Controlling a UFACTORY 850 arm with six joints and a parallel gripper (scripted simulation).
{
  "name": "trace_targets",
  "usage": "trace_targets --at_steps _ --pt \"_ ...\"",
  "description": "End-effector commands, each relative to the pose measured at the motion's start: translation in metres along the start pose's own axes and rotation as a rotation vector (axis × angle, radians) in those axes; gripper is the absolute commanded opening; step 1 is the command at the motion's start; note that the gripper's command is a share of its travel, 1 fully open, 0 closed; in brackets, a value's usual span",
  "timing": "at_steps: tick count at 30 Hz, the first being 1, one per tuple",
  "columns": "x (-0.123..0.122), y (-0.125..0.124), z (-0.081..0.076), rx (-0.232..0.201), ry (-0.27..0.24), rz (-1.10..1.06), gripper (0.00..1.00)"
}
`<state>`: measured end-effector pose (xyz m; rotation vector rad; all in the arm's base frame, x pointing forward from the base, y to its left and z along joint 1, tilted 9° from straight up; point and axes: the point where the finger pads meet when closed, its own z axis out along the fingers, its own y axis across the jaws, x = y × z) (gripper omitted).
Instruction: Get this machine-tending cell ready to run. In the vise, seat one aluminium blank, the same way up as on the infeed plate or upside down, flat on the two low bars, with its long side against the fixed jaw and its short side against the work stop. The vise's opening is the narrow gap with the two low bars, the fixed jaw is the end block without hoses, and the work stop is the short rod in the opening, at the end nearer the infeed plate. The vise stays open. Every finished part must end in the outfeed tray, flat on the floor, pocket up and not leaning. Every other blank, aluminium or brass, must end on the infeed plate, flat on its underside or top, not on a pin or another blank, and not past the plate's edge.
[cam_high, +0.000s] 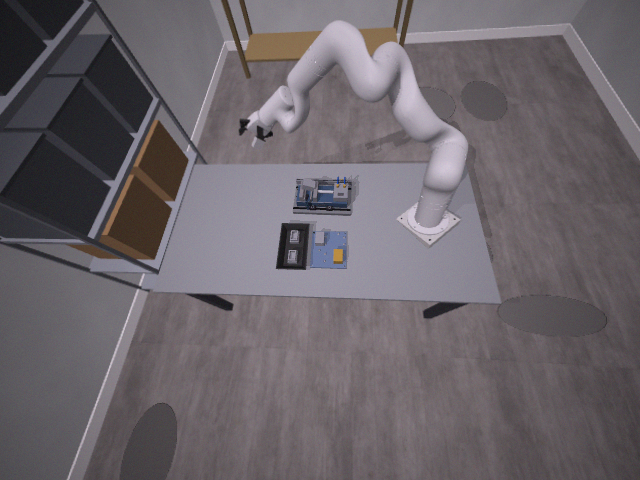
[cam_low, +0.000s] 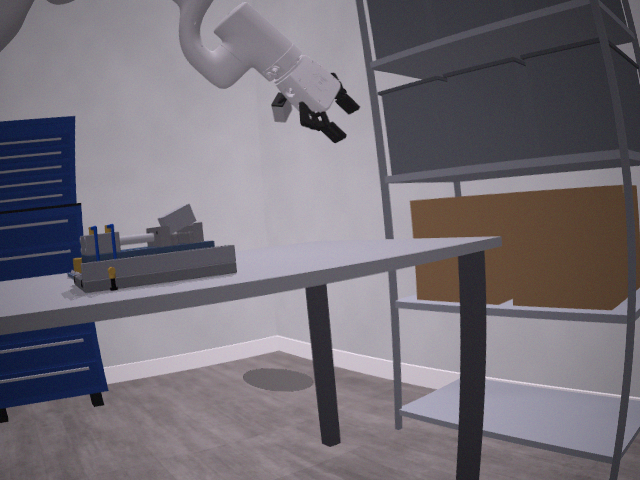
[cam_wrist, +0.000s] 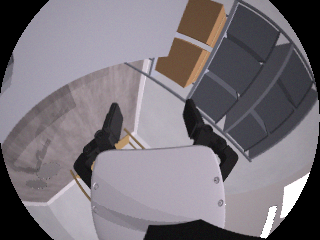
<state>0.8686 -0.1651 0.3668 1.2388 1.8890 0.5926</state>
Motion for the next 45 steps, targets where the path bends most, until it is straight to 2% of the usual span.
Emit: trace_targets --at_steps 1,19,21,23,30,34,35,45 --pt "-0.001 0.002 -0.001 -0.002 -0.001 0.000 1.00" --pt "0.002 0.002 -0.001 0.000 -0.001 0.003 1.00" --pt "0.019 0.003 -0.004 0.015 0.003 0.020 1.00" --pt "0.047 0.002 -0.009 0.043 0.008 0.047 1.00" --pt "0.108 -0.004 -0.025 0.113 0.024 0.102 1.00" --pt "0.115 -0.006 -0.027 0.121 0.026 0.107 1.00" --pt "0.147 -0.013 -0.038 0.164 0.035 0.132 1.00" --pt "0.150 -0.014 -0.040 0.169 0.036 0.134 1.00"
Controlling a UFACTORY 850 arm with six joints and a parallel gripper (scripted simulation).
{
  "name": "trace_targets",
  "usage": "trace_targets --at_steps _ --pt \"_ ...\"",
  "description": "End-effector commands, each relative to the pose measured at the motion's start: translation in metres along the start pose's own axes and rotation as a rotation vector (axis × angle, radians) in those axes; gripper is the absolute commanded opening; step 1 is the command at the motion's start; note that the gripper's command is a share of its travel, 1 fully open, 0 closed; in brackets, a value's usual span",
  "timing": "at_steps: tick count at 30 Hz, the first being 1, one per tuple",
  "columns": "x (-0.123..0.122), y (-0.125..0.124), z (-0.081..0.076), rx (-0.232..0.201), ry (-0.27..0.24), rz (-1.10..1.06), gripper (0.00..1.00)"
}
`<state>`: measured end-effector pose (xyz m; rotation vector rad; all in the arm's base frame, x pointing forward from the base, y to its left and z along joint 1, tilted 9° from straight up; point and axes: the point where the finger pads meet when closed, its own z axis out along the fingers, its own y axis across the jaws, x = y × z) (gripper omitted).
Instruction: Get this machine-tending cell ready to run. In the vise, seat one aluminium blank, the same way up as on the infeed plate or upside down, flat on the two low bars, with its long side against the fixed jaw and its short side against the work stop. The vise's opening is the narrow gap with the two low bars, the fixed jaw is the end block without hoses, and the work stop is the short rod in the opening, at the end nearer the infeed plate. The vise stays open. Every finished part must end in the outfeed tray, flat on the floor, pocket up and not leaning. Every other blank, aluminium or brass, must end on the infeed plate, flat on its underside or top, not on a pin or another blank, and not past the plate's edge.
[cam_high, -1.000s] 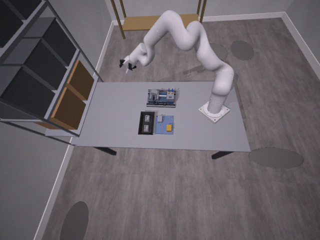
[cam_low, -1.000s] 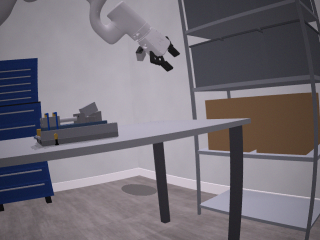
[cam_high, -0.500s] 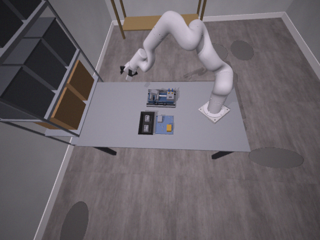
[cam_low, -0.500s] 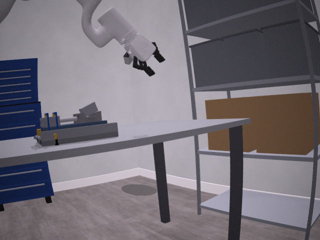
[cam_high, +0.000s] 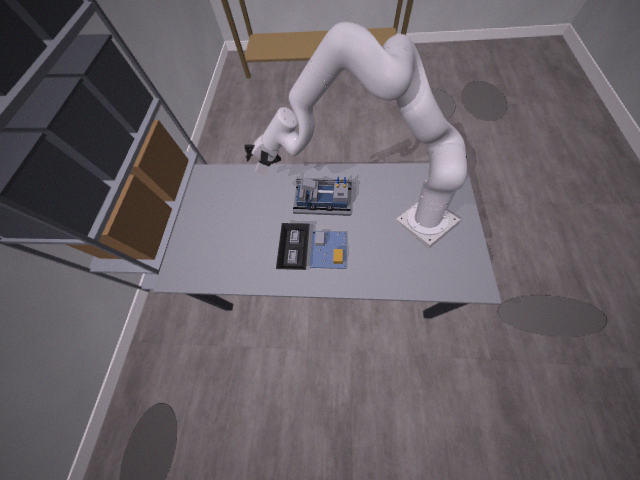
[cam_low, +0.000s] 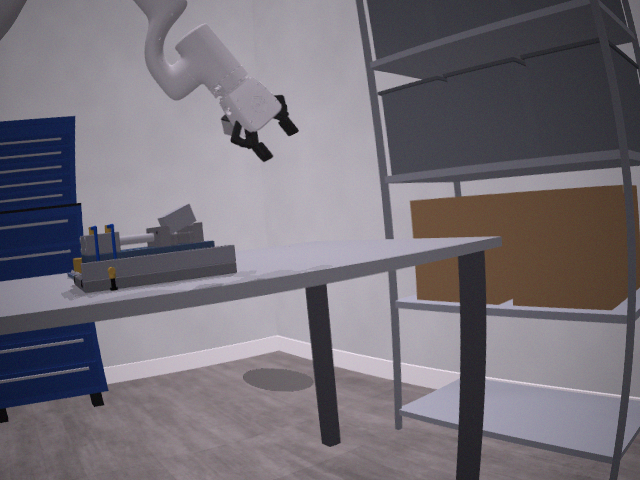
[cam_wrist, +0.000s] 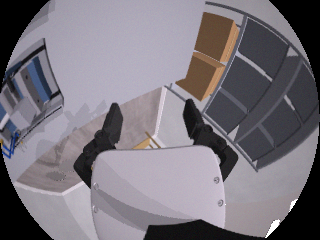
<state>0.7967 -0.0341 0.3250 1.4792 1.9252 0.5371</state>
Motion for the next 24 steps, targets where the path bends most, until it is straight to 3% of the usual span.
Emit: trace_targets --at_steps 1,7,8,17,18,24 --pt "0.001 0.001 -0.001 0.003 0.003 0.001 1.00" --pt "0.001 0.001 -0.001 0.003 0.003 0.001 1.00" --pt "0.037 -0.018 -0.013 0.059 0.013 0.027 1.00" --pt "0.037 -0.018 -0.013 0.059 0.013 0.027 1.00" --pt "0.072 -0.040 -0.027 0.119 0.024 0.050 1.00" --pt "0.074 -0.041 -0.028 0.123 0.024 0.051 1.00"
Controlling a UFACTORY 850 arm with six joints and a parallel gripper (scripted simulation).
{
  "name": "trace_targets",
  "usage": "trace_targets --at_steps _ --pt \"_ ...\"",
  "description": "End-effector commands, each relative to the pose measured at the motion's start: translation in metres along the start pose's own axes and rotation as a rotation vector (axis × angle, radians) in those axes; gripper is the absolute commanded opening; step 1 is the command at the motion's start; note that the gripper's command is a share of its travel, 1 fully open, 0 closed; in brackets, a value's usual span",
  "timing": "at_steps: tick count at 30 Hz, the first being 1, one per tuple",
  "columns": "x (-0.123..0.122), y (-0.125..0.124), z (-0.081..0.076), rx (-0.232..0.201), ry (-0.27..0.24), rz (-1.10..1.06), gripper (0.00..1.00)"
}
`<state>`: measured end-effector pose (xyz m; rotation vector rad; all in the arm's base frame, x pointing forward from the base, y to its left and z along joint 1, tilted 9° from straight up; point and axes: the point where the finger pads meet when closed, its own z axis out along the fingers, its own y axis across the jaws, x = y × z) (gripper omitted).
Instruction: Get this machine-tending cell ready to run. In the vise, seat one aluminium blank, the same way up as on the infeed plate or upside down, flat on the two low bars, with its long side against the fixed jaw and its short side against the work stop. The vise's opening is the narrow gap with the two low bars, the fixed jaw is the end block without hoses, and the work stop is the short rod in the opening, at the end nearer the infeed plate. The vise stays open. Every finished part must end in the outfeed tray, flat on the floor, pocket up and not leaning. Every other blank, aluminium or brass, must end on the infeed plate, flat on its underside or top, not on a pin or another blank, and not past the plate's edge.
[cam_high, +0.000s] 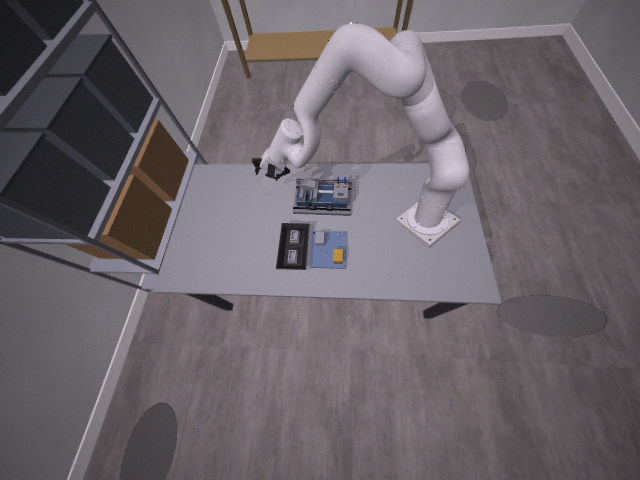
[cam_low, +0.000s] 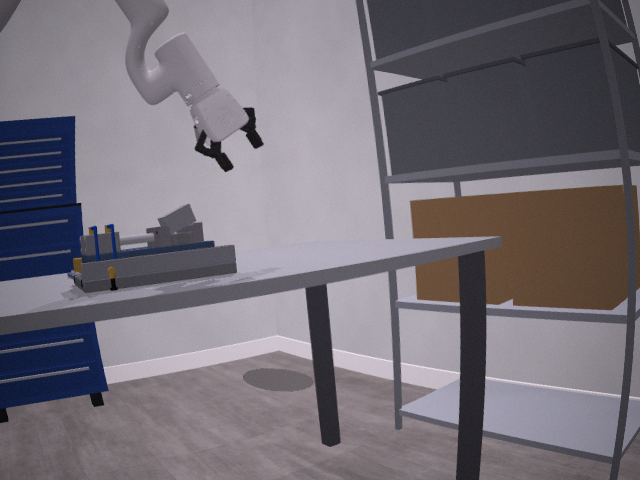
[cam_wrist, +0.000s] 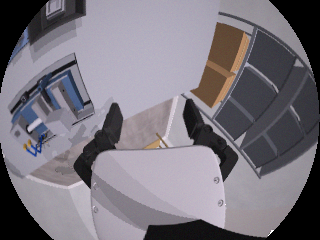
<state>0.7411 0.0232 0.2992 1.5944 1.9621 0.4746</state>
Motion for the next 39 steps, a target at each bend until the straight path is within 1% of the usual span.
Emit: trace_targets --at_steps 1,2,7,8,11,12,13,14,16,17,20,31,33,34,35,37,39 --pt "0.004 -0.002 -0.004 0.017 0.009 0.004 1.00" --pt "0.034 -0.028 -0.015 0.076 0.018 0.022 1.00" --pt "0.039 -0.032 -0.017 0.087 0.019 0.025 1.00" --pt "0.062 -0.055 -0.028 0.137 0.026 0.037 1.00" --pt "0.071 -0.065 -0.033 0.160 0.029 0.041 1.00" --pt "0.071 -0.065 -0.033 0.160 0.029 0.041 1.00" --pt "0.086 -0.082 -0.042 0.196 0.033 0.048 1.00" --pt "0.091 -0.088 -0.044 0.208 0.035 0.050 1.00" --pt "0.091 -0.088 -0.044 0.208 0.035 0.050 1.00" --pt "0.106 -0.107 -0.054 0.249 0.039 0.056 1.00" --pt "0.118 -0.122 -0.062 0.282 0.042 0.060 1.00" --pt "0.170 -0.206 -0.109 0.454 0.056 0.071 1.00" --pt "0.170 -0.206 -0.109 0.454 0.056 0.071 1.00" --pt "0.179 -0.224 -0.120 0.492 0.058 0.072 1.00" --pt "0.184 -0.233 -0.125 0.510 0.058 0.072 1.00" --pt "0.189 -0.245 -0.132 0.534 0.059 0.072 1.00" --pt "0.191 -0.250 -0.135 0.546 0.060 0.072 1.00"
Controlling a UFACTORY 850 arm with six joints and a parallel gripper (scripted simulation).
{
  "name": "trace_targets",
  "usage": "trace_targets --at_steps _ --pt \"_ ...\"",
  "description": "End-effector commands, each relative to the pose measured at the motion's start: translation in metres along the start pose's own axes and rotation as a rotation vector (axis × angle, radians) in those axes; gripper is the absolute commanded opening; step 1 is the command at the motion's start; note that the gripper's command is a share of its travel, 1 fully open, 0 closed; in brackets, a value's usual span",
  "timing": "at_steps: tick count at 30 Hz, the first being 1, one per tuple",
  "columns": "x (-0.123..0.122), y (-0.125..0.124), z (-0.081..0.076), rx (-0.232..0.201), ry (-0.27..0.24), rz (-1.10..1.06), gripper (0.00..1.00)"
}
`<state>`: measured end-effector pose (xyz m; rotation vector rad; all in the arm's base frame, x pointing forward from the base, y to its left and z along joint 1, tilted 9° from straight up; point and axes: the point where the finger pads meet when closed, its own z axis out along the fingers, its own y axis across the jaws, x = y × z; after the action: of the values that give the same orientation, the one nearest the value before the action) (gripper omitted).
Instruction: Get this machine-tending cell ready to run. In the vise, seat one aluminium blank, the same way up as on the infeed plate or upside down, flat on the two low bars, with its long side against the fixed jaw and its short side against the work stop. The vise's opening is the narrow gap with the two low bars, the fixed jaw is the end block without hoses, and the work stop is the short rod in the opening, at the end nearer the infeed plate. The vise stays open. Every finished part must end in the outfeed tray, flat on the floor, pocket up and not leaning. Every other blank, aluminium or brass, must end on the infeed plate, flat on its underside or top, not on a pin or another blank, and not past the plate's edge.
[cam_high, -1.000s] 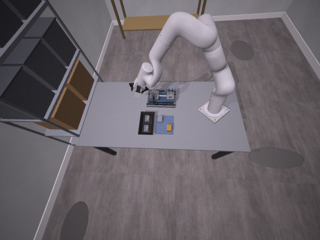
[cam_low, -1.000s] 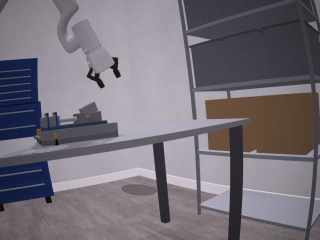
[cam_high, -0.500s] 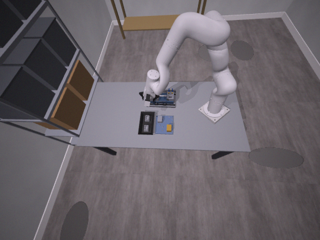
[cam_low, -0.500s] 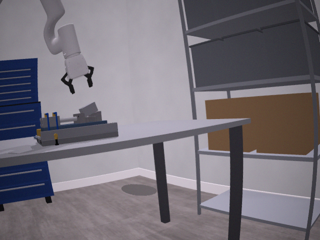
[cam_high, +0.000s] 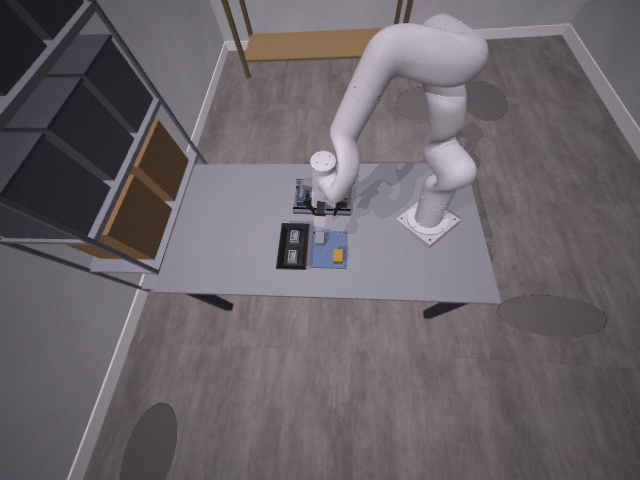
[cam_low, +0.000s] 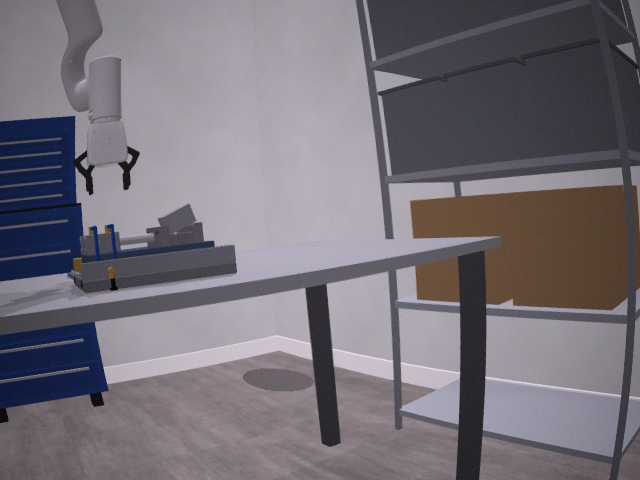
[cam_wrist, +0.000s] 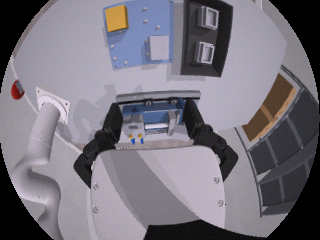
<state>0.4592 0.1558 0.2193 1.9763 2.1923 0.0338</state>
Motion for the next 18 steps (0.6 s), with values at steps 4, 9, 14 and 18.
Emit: trace_targets --at_steps 4,9,14,18 --pt "0.0078 -0.0206 -0.0025 0.034 0.005 0.001 0.00" --pt "0.0078 -0.0206 -0.0025 0.034 0.005 0.001 0.00" --pt "0.0078 -0.0206 -0.0025 0.034 0.005 0.001 0.00" --pt "0.0078 -0.0206 -0.0025 0.034 0.005 0.001 0.00"
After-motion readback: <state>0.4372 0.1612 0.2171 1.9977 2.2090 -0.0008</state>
